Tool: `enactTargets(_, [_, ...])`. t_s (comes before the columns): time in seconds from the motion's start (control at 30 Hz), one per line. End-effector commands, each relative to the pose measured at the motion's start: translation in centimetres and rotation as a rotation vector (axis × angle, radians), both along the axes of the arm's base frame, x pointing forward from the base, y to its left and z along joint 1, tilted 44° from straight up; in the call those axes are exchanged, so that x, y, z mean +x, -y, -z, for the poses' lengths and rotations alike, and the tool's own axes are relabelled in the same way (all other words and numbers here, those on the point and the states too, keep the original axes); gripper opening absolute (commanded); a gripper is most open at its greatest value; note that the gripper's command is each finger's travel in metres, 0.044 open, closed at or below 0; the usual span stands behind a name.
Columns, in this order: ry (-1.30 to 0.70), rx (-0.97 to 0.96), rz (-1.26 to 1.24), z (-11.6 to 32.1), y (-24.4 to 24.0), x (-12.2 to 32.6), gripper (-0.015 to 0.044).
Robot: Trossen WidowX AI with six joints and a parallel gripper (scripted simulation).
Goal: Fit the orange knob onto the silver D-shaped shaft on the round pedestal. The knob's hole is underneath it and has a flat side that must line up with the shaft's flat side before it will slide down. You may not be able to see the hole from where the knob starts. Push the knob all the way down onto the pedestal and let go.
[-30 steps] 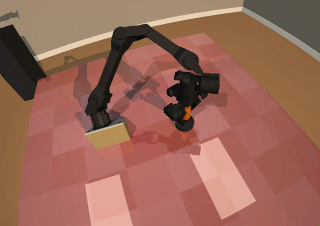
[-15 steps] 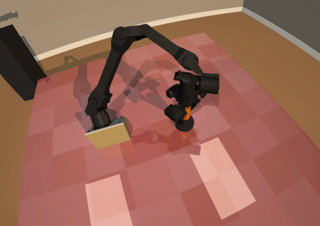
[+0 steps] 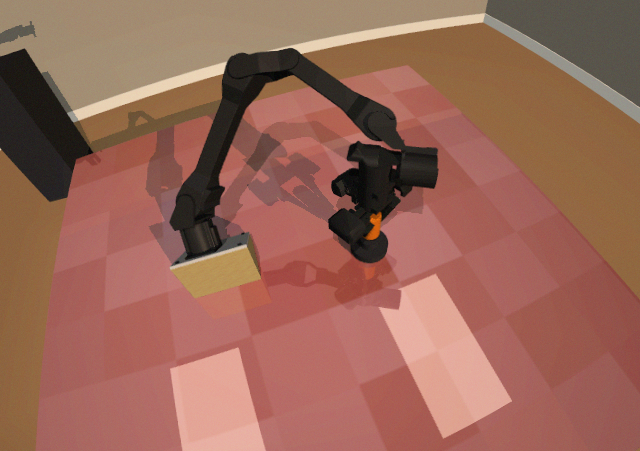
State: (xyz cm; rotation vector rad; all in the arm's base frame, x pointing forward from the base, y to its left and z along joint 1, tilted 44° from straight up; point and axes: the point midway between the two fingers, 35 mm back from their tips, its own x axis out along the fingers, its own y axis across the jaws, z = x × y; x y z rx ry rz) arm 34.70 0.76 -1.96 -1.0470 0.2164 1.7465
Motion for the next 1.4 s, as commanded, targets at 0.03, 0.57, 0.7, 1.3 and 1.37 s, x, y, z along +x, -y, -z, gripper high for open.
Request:
enactTargets(0.03, [0.011,0.002,-0.009,0.01,-0.05,0.00,0.0000])
enactTargets(0.57, [0.011,0.002,-0.009,0.04,-0.08,-0.01,0.0000])
enactTargets(0.7, [0.011,0.002,-0.009,0.04,-0.08,-0.01,0.0000])
enactTargets(1.3, [0.019,0.002,-0.018,-0.44,0.39,0.15,0.0000])
enactTargets(1.37, [0.036,0.004,-0.036,-0.39,0.36,0.26,0.0000])
